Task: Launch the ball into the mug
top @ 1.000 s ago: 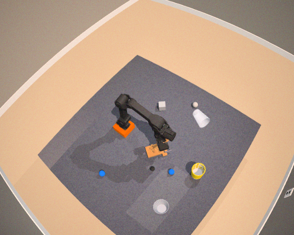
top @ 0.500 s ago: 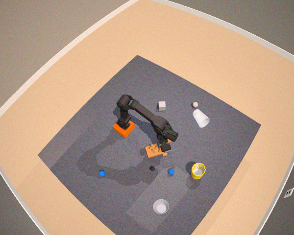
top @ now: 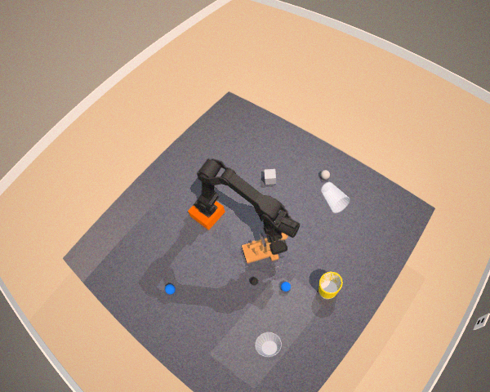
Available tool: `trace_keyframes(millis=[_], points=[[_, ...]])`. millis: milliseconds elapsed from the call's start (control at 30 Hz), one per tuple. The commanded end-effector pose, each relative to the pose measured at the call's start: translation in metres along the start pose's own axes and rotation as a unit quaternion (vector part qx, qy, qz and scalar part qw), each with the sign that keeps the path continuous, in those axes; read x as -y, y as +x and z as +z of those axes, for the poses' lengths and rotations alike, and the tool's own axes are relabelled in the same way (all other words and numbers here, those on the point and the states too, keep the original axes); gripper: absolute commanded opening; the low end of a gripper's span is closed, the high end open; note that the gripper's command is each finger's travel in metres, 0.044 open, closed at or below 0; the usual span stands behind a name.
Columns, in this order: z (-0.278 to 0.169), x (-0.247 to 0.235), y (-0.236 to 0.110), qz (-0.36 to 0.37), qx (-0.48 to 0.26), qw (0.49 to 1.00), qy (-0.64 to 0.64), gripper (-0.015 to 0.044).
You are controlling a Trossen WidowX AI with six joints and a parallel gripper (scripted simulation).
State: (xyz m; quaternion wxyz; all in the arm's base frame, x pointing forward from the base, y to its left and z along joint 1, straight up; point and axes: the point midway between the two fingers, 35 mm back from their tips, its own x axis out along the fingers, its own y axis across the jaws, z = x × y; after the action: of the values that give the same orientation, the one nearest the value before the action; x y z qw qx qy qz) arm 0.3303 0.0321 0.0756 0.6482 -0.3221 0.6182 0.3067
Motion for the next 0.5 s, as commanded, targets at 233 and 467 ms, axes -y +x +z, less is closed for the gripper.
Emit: trace_keyframes(millis=[233,467], points=[[0.004,-0.002,0.019,0.005,-0.003,1.000,0.002,0.0000],[0.007,-0.003,0.030,0.005,-0.002,1.000,0.002,0.0000]])
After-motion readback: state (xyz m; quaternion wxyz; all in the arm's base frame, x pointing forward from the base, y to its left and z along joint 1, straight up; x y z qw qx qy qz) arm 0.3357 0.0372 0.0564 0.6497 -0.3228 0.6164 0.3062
